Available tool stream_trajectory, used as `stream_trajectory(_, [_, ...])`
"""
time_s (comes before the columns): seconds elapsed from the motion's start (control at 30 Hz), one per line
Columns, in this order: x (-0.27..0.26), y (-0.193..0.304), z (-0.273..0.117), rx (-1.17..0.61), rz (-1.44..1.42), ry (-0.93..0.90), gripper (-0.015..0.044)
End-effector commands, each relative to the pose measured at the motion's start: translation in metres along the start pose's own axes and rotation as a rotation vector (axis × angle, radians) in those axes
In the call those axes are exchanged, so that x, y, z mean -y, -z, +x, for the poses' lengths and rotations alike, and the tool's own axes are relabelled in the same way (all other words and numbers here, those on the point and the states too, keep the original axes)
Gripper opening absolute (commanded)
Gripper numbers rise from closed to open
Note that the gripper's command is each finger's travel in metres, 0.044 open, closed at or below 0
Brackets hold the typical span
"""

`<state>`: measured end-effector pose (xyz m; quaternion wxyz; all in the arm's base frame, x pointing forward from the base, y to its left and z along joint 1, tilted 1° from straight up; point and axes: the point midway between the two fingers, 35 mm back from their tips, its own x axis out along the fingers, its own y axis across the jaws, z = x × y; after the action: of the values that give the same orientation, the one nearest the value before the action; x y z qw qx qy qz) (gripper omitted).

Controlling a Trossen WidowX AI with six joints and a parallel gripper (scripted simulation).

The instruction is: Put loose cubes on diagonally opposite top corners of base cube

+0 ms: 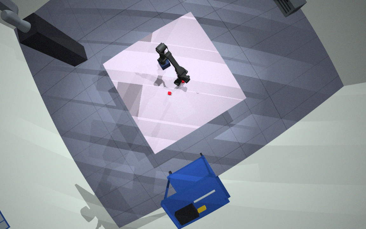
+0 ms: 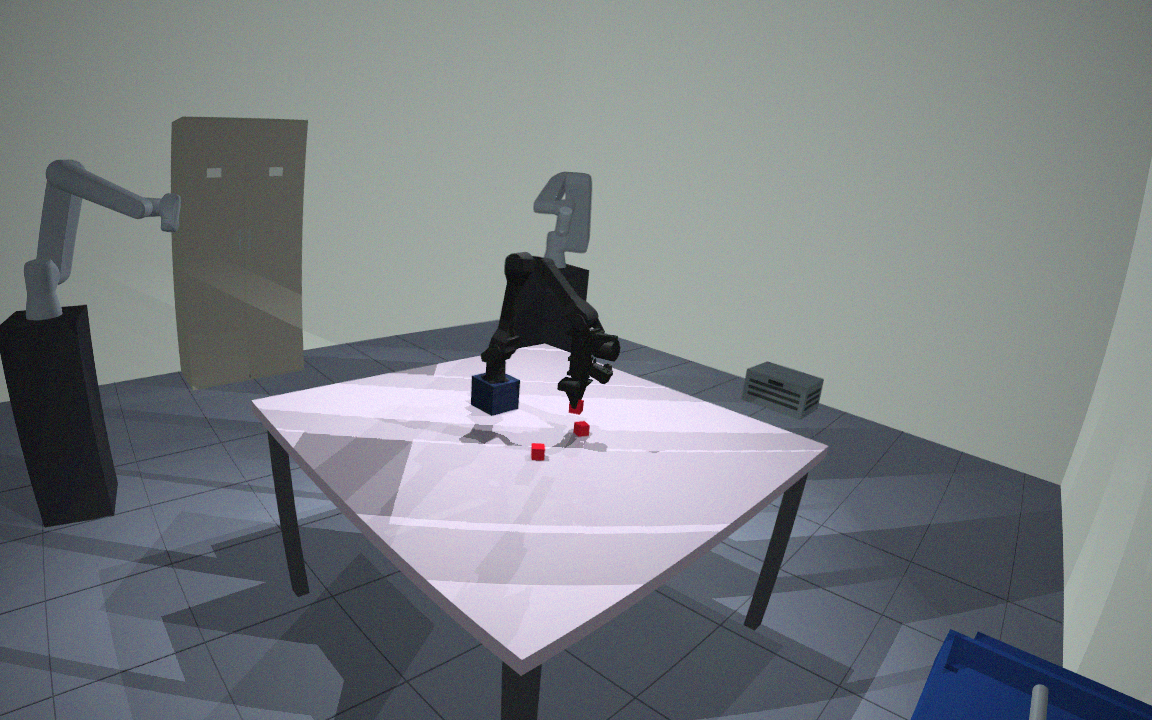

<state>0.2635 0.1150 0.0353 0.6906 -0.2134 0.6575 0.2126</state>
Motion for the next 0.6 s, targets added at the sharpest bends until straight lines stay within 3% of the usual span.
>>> stream_trajectory(0.0, [-0.0089, -0.0017, 0.0053, -0.003, 0.057, 0.002, 0.0105])
stream_trajectory(0.57, [-0.0089, -0.0019, 0.0089, -0.003, 0.058, 0.002, 0.0105])
